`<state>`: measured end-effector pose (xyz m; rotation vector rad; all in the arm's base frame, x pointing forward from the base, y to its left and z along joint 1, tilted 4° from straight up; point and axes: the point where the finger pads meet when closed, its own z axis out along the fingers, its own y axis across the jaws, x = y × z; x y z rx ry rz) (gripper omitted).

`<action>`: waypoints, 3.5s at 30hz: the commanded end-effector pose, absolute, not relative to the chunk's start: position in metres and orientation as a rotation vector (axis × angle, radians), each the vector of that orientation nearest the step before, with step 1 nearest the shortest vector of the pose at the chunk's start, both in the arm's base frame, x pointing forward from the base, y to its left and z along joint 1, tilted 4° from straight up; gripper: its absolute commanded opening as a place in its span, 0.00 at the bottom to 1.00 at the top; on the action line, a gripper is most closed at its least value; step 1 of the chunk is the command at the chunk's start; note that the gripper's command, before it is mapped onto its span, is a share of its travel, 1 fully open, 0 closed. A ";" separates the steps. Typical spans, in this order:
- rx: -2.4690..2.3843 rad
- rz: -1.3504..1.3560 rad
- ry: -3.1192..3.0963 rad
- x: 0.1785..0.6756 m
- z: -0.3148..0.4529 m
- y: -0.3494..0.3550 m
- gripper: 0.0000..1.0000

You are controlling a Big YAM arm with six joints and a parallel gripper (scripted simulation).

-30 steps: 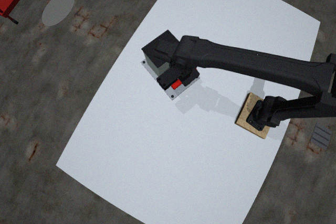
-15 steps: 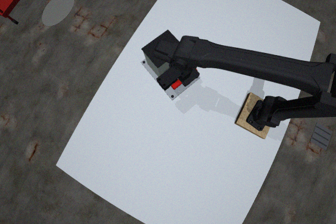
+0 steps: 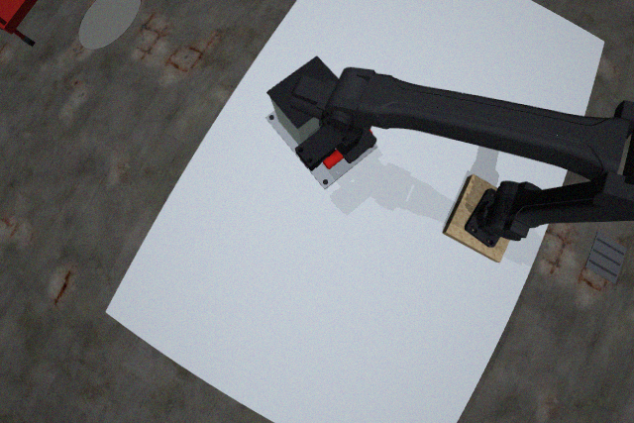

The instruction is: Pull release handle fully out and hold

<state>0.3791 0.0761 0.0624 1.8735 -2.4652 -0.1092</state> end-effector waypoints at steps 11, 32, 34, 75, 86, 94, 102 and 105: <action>1.872 -0.125 -2.446 0.377 0.052 0.080 0.50; 1.872 -0.125 -2.446 0.377 0.052 0.080 0.00; 1.872 -0.125 -2.446 0.377 0.052 0.080 0.00; 1.872 -0.125 -2.446 0.377 0.052 0.080 0.00; 1.872 -0.125 -2.446 0.377 0.052 0.080 0.00; 1.872 -0.125 -2.446 0.377 0.052 0.080 0.00; 1.872 -0.125 -2.446 0.377 0.052 0.080 0.00; 1.871 -0.125 -2.446 0.376 0.052 0.081 0.00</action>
